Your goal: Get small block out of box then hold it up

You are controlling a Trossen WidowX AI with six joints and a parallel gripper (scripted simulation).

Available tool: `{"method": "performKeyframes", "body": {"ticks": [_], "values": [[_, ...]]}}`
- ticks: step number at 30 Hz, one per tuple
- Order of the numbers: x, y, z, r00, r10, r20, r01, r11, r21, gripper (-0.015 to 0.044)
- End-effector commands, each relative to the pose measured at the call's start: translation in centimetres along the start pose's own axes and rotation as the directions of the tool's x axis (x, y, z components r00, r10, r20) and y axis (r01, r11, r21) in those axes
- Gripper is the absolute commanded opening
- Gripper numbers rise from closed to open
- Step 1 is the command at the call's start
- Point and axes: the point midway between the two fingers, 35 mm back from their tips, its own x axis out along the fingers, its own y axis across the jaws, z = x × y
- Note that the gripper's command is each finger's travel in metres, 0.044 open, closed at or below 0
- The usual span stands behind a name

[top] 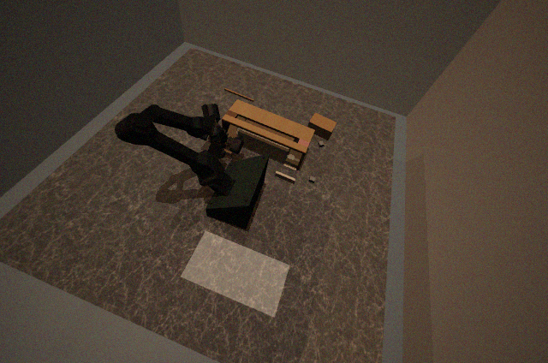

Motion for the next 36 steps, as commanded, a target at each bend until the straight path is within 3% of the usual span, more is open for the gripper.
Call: {"method": "performKeyframes", "body": {"ticks": [1, 3, 20, 28, 36], "values": [[0.0, 0.1, 0.0, 1.0, 0.005, -0.001, -0.005, 1.0, 0.006, 0.0048], [-0.4, 0.1, -0.3, 1.0, 0.006, 0.0, -0.006, 1.0, 0.004, 0.0], [-5.7, 0.0, -2.6, 1.0, 0.003, 0.0, -0.003, 1.0, 0.005, 0.0], [-6.1, 0.1, -2.7, 1.0, -0.002, 0.01, -0.001, 0.957, 0.292, 0.0], [-6.5, 0.2, -2.8, 1.0, -0.008, 0.021, -0.005, 0.817, 0.576, 0.0]]}}
